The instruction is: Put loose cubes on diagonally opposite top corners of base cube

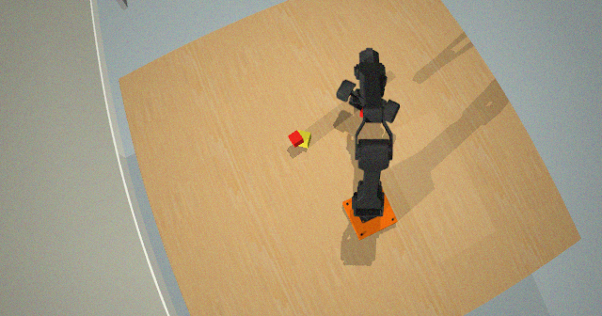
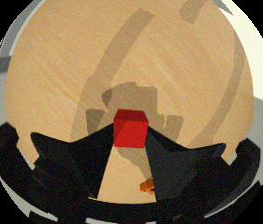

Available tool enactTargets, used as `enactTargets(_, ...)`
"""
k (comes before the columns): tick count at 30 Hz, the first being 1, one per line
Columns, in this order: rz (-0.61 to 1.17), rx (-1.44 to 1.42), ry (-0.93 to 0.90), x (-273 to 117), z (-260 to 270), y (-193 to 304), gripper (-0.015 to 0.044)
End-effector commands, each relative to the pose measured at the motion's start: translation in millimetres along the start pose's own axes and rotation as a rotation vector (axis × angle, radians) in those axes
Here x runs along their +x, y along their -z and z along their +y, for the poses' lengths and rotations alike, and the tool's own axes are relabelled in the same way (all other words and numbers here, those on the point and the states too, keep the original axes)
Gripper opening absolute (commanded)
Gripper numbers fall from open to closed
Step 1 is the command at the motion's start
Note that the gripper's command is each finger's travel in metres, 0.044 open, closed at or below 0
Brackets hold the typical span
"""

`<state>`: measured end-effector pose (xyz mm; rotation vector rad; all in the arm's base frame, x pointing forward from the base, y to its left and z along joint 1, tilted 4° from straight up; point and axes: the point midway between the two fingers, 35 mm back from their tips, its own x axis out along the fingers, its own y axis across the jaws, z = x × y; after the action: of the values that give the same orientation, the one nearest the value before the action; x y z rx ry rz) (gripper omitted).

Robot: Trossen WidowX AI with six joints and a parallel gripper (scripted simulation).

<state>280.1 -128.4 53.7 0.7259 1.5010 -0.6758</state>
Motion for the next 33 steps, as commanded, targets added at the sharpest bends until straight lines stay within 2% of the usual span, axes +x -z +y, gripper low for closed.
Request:
enactTargets(1, -0.006, -0.003, -0.001, -16, 0, -1, 0.0105)
enactTargets(16, -0.007, -0.001, 0.000, -62, -2, 4, 0.0105)
enactTargets(33, -0.007, 0.113, -0.003, -63, 34, 26, 0.0105)
